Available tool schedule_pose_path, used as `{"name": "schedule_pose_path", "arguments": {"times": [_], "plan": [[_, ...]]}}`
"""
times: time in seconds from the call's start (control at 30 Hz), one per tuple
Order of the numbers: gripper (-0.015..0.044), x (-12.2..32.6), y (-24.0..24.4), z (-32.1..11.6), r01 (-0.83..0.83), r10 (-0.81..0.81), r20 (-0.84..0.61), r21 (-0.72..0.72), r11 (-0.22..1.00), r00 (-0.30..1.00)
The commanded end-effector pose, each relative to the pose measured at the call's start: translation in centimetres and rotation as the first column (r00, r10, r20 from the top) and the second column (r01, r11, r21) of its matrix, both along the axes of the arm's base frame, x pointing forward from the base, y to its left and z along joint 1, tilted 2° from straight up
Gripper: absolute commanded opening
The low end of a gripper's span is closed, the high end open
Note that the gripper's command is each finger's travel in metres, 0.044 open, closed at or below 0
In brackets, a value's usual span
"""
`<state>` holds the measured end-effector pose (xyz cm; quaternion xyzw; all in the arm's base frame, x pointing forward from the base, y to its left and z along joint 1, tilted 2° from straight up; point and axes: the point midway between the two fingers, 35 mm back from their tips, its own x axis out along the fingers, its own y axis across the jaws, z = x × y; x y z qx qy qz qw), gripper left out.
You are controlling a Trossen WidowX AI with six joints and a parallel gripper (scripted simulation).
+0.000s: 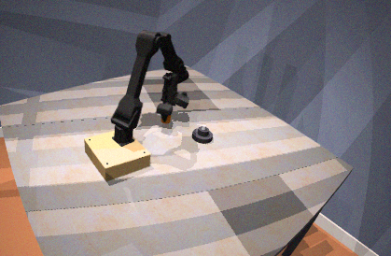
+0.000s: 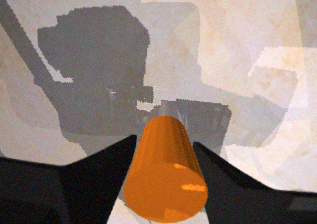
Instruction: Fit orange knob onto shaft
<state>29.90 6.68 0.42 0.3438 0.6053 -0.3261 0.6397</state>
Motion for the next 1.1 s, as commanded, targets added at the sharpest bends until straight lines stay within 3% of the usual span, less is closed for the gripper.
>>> {"name": "schedule_pose_path", "arguments": {"times": [0.0, 0.07, 0.33, 1.07], "plan": [[0.024, 0.0, 0.0, 0.0, 0.0, 0.0, 0.0, 0.001, 1.0, 1.0], [0.024, 0.0, 0.0, 0.0, 0.0, 0.0, 0.0, 0.001, 1.0, 1.0], [0.044, -0.4, 0.1, 8.1, 0.004, -0.004, 0.002, -0.003, 1.0, 1.0], [0.044, -0.1, 0.0, 5.2, 0.004, -0.004, 0.002, -0.003, 1.0, 1.0]]}}
